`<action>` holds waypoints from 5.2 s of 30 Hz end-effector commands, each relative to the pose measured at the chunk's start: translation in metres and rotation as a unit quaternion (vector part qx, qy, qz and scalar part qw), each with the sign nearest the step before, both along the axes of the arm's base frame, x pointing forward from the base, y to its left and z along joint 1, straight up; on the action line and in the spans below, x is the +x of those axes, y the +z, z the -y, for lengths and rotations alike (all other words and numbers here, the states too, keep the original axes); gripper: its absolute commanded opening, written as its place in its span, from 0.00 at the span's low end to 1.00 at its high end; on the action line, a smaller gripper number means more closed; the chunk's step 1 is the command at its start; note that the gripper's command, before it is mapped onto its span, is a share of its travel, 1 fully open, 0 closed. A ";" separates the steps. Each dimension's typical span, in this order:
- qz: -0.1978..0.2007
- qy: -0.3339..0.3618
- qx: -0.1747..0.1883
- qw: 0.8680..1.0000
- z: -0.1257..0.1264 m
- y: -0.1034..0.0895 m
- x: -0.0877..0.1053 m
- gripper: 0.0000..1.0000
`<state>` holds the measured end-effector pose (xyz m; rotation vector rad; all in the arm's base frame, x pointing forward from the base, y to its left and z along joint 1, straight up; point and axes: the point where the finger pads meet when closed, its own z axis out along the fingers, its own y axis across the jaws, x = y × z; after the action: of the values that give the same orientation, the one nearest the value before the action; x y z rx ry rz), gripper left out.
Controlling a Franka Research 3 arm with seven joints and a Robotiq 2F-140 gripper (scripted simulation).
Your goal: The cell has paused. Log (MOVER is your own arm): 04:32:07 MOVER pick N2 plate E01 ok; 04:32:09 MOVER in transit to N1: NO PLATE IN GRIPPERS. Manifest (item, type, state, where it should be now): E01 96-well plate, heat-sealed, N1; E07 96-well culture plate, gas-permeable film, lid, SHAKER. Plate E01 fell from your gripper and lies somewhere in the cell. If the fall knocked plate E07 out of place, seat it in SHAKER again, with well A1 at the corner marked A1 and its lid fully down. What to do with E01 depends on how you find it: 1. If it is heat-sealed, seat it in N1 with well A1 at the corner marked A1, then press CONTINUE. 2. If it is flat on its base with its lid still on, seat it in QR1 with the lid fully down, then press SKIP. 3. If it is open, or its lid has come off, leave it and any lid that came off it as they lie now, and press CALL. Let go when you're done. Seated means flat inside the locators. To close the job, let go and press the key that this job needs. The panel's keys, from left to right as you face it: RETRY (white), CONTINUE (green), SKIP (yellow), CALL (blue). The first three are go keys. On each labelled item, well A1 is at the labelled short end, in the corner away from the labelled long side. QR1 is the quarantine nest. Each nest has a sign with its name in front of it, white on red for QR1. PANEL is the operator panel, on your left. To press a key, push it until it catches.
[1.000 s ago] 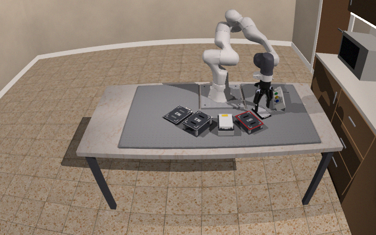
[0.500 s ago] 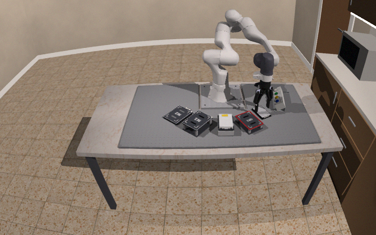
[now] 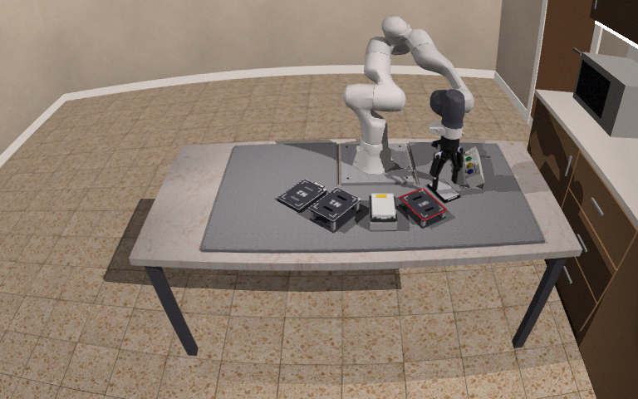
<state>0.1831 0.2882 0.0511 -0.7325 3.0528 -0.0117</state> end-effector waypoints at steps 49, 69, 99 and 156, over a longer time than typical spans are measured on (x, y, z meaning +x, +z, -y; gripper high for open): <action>0.000 0.002 0.001 1.000 -0.002 0.000 0.001 0.70; 0.000 0.002 0.001 1.000 -0.002 0.000 0.001 0.70; 0.000 0.002 0.001 1.000 -0.002 -0.001 0.001 0.70; 0.000 0.002 0.001 1.000 -0.002 -0.025 0.001 0.70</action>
<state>0.1826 0.2880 0.0268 -0.7282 3.0565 -0.0145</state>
